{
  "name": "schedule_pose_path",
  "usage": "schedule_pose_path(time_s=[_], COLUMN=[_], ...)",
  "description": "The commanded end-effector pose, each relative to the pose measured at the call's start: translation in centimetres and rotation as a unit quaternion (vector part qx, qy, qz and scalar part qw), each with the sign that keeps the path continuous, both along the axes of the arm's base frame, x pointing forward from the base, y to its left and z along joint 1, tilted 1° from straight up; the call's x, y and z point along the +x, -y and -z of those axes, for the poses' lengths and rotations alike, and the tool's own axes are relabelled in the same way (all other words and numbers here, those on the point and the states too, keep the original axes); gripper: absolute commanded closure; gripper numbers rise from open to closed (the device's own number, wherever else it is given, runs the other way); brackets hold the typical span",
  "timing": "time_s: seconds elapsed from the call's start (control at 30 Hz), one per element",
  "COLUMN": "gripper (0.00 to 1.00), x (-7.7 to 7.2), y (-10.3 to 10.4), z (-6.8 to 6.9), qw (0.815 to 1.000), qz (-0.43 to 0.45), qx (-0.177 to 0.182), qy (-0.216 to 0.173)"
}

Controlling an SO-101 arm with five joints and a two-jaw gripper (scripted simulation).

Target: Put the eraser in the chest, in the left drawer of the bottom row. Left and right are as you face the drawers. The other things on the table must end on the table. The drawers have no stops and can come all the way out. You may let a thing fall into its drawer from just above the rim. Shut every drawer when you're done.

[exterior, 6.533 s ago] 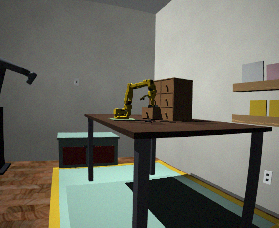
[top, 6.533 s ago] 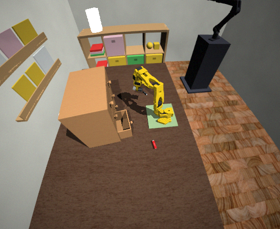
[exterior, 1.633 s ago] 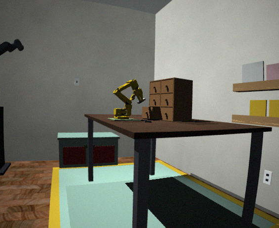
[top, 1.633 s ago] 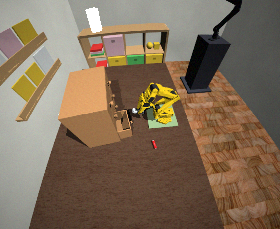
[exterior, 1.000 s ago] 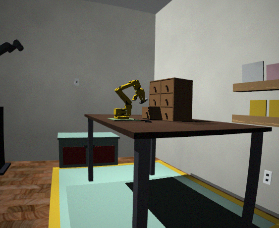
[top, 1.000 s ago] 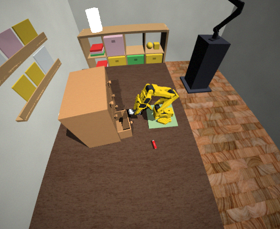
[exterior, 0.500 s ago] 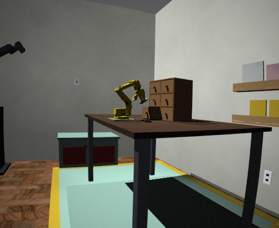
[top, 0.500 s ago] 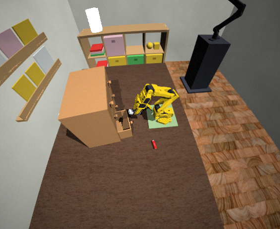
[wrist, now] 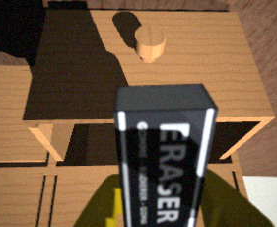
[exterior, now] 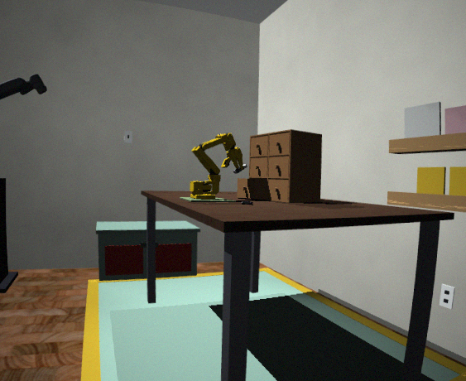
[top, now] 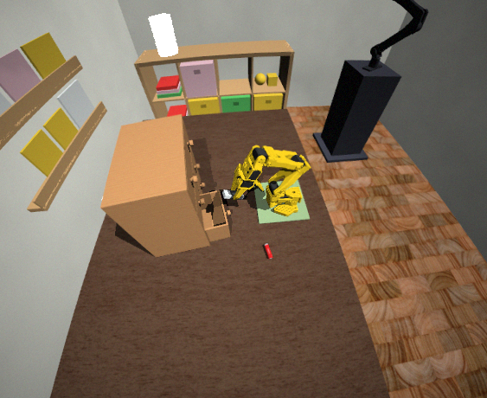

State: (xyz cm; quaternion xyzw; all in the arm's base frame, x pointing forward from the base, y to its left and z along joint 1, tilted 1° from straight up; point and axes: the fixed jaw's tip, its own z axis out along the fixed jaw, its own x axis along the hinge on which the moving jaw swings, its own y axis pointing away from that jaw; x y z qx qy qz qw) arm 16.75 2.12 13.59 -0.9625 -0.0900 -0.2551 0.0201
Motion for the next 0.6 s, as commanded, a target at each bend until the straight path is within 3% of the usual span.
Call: schedule_pose_path(time_s=[0.0,0.57], gripper=[1.00,1.00], x=[0.24,0.35], y=[-0.27,-0.37], z=[-0.44,-0.58], qw=[1.000,1.000], qz=[-0.009,-0.011], qx=[0.001,0.001], qy=[0.010,0.010])
